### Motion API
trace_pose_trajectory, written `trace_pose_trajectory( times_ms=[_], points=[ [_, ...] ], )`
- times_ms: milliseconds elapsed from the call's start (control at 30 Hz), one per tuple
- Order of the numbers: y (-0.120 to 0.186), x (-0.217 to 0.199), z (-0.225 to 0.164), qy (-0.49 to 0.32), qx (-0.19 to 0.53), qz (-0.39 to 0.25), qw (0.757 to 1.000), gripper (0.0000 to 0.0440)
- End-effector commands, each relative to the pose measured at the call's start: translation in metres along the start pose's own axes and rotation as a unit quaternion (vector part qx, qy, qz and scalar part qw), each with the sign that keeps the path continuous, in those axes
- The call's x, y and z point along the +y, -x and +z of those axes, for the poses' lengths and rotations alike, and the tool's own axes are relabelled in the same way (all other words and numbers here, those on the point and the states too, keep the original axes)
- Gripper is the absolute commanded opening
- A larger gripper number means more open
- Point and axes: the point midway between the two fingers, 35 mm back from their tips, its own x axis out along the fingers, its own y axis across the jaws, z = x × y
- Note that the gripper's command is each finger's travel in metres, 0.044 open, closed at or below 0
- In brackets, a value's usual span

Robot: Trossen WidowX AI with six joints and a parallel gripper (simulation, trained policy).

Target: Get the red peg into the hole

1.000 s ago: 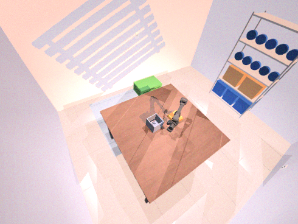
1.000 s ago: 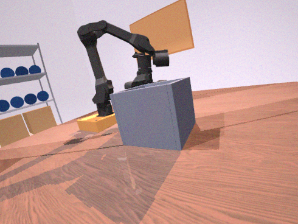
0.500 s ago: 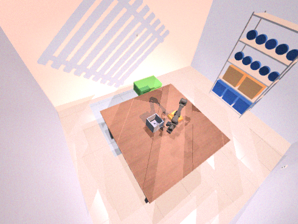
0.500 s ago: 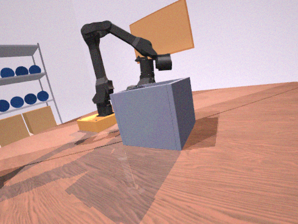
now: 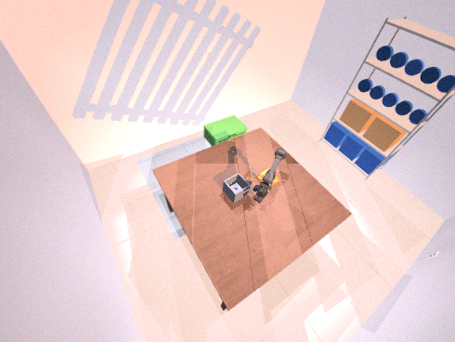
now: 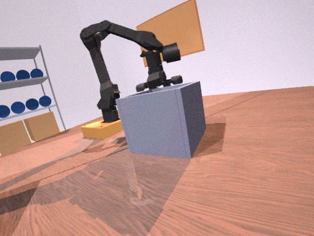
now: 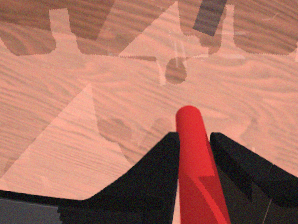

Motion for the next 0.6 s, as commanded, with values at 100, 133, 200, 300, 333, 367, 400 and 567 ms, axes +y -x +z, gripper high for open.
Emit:
trace_pose_trajectory(
  times_ms=[100, 133, 200, 300, 333, 367, 400, 567],
  points=[
    [0.038, 0.013, 0.000, 0.011, 0.010, 0.052, 0.999, 0.0000],
    [0.043, 0.014, 0.001, 0.012, 0.009, 0.058, 0.998, 0.0000],
    [0.053, 0.016, 0.003, 0.016, 0.006, 0.070, 0.997, 0.0000],
    [0.068, 0.018, 0.009, 0.021, 0.000, 0.087, 0.996, 0.0000],
    [0.074, 0.019, 0.011, 0.022, -0.003, 0.092, 0.996, 0.0000],
    [0.079, 0.020, 0.013, 0.022, -0.006, 0.097, 0.995, 0.0000],
    [0.084, 0.020, 0.016, 0.023, -0.009, 0.103, 0.994, 0.0000],
    [0.108, 0.023, 0.030, 0.025, -0.029, 0.126, 0.991, 0.0000]
  ],
)
